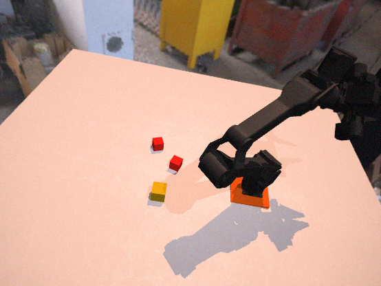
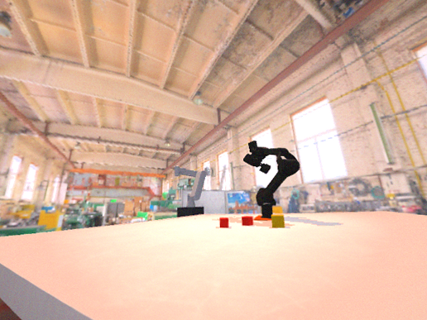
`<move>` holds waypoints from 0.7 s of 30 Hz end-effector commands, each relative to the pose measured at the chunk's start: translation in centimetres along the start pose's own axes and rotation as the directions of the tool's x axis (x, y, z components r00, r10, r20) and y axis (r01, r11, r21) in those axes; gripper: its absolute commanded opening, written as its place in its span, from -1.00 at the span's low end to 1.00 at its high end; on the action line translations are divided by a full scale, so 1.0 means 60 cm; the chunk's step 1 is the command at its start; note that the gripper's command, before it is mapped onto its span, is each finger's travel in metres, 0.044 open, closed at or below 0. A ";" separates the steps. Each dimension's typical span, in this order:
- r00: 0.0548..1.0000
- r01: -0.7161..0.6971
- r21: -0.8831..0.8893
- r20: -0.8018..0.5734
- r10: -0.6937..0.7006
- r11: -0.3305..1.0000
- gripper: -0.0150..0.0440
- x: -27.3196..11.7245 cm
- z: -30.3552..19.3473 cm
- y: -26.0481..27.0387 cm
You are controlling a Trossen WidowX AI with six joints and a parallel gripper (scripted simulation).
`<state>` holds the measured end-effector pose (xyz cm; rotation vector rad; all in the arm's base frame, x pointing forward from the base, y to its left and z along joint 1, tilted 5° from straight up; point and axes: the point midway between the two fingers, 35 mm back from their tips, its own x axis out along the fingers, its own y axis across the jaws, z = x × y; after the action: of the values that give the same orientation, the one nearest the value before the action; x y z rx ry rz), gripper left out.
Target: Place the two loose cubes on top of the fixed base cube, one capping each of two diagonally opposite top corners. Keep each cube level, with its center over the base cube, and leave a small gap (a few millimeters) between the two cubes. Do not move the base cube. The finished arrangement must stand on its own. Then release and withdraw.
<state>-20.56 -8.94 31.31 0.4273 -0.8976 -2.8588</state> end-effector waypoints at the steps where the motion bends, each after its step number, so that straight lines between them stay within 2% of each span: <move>1: 0.993 -0.064 -0.050 -0.105 0.058 0.997 0.41 0.000 -0.030 0.036; 10: 0.909 -0.246 -0.159 -0.380 0.170 0.956 0.41 -0.026 -0.123 0.122; 21: 0.710 -0.482 -0.243 -0.671 0.213 0.842 0.41 -0.109 -0.240 0.201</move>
<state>-11.44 -24.15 28.73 0.9154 -0.2844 -2.2735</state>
